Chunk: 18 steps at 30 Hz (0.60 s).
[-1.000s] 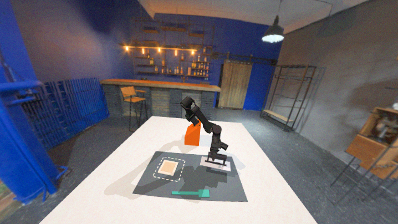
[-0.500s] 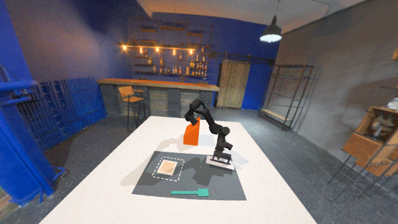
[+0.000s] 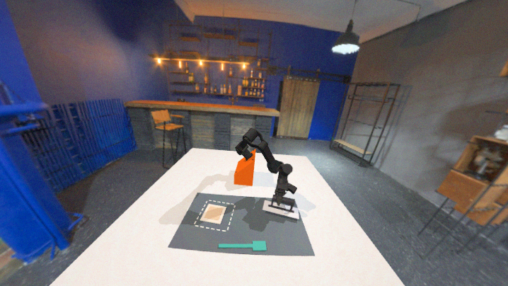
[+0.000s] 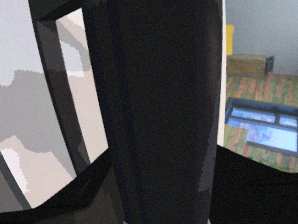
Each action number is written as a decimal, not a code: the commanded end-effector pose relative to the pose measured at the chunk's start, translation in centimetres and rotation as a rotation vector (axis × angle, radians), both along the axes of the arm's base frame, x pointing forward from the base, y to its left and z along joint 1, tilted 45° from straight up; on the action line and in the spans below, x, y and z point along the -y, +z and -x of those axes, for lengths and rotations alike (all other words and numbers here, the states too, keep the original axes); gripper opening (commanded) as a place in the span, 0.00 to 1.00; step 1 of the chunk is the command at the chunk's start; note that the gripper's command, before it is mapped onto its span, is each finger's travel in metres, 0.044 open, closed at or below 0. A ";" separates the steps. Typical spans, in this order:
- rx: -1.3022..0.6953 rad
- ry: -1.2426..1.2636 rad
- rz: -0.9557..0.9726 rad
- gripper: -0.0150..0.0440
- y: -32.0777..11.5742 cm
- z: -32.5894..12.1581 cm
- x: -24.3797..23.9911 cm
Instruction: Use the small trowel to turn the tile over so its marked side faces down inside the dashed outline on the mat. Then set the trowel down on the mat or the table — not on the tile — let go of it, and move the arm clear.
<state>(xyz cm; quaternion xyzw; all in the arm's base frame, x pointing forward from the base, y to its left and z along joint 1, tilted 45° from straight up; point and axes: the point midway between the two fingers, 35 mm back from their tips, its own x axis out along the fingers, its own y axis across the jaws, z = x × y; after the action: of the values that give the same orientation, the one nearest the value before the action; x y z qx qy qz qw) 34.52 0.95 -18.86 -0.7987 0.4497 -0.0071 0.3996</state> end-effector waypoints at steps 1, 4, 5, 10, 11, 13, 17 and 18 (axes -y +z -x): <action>0.005 0.009 -0.006 0.25 -0.2 -0.2 0.0; 0.005 0.009 -0.006 0.25 -0.6 -0.1 0.3; 0.005 0.009 -0.006 0.25 -0.7 -0.1 0.4; 0.005 0.009 -0.005 0.25 -1.3 0.0 1.0; 0.005 0.009 -0.005 0.25 -1.4 0.1 1.1; 0.005 0.010 -0.005 0.25 -1.6 0.1 1.3; 0.005 0.010 -0.005 0.34 -1.6 0.1 1.4; 0.005 0.010 -0.005 0.39 -1.6 0.1 1.4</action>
<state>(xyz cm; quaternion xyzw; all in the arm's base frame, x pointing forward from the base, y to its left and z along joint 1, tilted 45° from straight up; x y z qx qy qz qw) 34.22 -0.49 -20.45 -0.7990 0.4475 -0.0078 0.4017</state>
